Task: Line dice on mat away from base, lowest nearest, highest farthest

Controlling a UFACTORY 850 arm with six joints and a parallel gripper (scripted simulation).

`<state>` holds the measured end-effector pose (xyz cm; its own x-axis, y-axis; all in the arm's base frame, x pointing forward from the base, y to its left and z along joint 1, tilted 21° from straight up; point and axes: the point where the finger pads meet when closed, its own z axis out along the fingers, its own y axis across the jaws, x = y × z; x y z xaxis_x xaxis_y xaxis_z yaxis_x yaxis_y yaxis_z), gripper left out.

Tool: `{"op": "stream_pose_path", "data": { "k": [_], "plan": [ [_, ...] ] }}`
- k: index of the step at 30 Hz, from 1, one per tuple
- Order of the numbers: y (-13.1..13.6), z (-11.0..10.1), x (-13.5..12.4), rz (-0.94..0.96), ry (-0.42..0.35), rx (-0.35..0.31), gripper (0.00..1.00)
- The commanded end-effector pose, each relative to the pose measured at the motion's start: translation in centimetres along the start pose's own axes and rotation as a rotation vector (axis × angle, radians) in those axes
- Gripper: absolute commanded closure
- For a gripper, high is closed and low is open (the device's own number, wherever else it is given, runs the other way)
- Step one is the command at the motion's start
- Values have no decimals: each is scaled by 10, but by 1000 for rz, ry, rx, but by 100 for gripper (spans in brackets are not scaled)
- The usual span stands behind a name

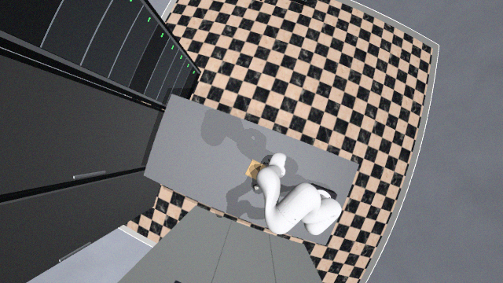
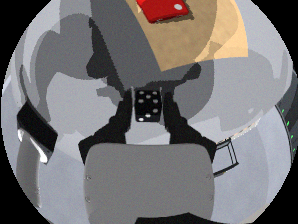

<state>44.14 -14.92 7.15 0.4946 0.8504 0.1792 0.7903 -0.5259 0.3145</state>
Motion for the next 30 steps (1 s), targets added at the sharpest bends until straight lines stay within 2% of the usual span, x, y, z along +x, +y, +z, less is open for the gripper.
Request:
{"op": "stream_pose_path", "data": {
  "k": [1, 2, 3, 30],
  "plan": [
    [1, 0, 0, 0, 0, -1, 53],
    [1, 0, 0, 0, 0, -1, 53],
    [1, 0, 0, 0, 0, -1, 73],
    [1, 0, 0, 0, 0, -1, 73]
  ]
}}
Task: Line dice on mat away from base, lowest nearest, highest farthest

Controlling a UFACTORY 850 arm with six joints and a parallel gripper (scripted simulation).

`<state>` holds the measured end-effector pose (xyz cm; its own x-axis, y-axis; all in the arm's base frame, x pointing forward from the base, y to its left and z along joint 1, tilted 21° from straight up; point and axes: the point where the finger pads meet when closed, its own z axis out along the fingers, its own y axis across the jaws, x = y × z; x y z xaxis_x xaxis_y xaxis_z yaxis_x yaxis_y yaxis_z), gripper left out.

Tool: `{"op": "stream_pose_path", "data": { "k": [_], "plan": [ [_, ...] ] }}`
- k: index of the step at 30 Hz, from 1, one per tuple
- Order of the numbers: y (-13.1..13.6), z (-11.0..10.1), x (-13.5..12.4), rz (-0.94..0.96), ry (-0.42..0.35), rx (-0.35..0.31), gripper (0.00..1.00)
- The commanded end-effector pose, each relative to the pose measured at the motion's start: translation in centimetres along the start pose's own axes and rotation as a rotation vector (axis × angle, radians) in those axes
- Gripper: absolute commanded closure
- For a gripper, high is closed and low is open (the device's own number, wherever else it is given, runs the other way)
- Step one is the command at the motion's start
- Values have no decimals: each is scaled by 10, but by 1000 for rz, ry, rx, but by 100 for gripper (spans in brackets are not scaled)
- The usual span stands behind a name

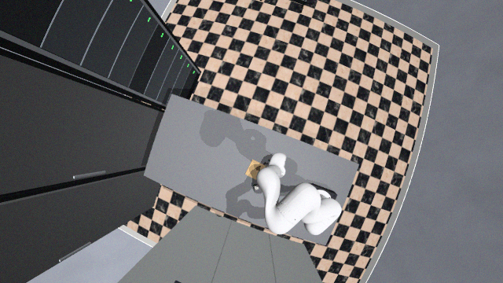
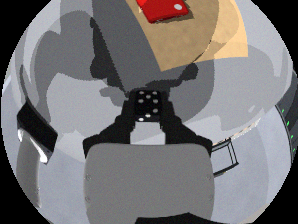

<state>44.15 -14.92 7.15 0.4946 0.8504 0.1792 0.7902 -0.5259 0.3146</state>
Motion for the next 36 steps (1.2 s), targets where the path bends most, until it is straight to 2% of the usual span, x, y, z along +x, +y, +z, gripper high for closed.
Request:
{"op": "stream_pose_path", "data": {
  "k": [1, 15, 29, 36],
  "plan": [
    [1, 0, 0, 0, 0, -1, 73],
    [1, -9, 0, 0, 0, -1, 73],
    [0, -68, 0, 0, 0, -1, 73],
    [0, -83, 0, 0, 0, -1, 73]
  ]
}}
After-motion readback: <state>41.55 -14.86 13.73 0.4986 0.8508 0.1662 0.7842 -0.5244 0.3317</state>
